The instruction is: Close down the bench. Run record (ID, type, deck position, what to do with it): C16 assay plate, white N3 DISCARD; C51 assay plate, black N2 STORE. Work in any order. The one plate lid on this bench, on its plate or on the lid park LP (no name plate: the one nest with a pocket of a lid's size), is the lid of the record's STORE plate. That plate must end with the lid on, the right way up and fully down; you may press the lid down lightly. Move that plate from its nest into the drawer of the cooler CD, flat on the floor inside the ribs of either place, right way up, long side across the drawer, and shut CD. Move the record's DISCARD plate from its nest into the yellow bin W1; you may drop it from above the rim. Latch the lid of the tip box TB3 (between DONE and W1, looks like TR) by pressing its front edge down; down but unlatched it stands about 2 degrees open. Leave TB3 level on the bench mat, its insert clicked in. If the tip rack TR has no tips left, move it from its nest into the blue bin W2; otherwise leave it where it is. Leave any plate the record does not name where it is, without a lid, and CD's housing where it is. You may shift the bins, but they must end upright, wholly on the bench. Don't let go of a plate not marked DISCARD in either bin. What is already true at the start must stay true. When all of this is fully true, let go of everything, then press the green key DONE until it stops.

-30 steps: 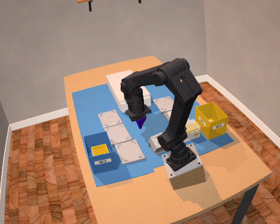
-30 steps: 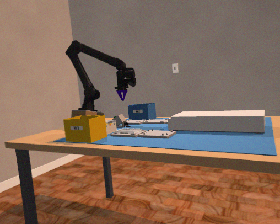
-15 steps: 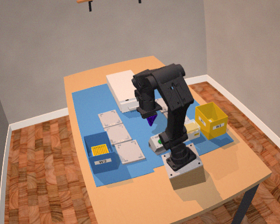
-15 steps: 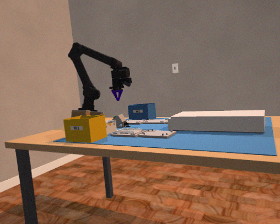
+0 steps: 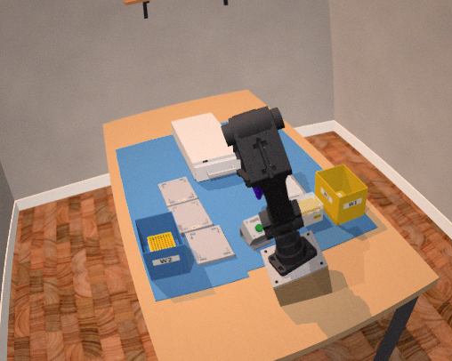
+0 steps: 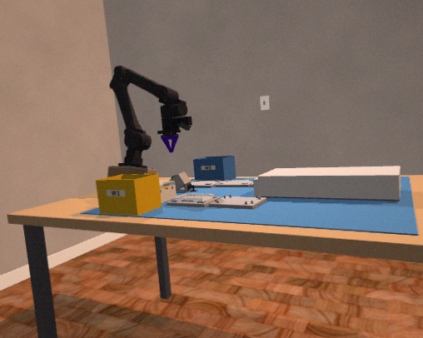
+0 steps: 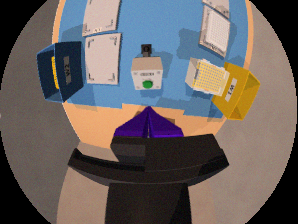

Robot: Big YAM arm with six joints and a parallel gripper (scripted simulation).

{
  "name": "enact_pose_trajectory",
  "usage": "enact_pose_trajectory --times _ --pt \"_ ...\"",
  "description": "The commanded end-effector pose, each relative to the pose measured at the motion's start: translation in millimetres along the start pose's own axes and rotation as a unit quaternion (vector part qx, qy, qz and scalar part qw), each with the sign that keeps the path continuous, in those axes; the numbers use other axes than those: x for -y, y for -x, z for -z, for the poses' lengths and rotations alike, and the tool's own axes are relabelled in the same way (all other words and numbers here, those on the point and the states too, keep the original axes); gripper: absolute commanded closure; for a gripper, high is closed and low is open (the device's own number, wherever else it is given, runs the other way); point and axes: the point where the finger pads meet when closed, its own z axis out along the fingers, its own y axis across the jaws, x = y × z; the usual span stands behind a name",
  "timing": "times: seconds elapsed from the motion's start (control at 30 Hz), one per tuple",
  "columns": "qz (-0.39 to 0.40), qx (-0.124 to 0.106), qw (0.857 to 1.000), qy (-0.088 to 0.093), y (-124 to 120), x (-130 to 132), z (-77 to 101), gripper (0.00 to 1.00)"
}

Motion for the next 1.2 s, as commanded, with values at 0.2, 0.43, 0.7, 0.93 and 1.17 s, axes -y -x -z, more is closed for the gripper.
enact_pose_trajectory --times 0.2,0.43,0.7,0.93,1.17 --pt "0.025 0.018 0.999 -0.006 13.8 -0.2 11.8 1.00" --pt "0.022 0.004 1.000 0.000 4.9 -2.9 -19.5 1.00" --pt "0.022 0.004 1.000 0.000 4.6 -3.1 -38.4 1.00" --pt "0.022 0.004 1.000 0.000 4.3 -3.2 -54.6 1.00" --pt "0.022 0.003 1.000 0.000 3.9 -3.3 -73.5 1.00"
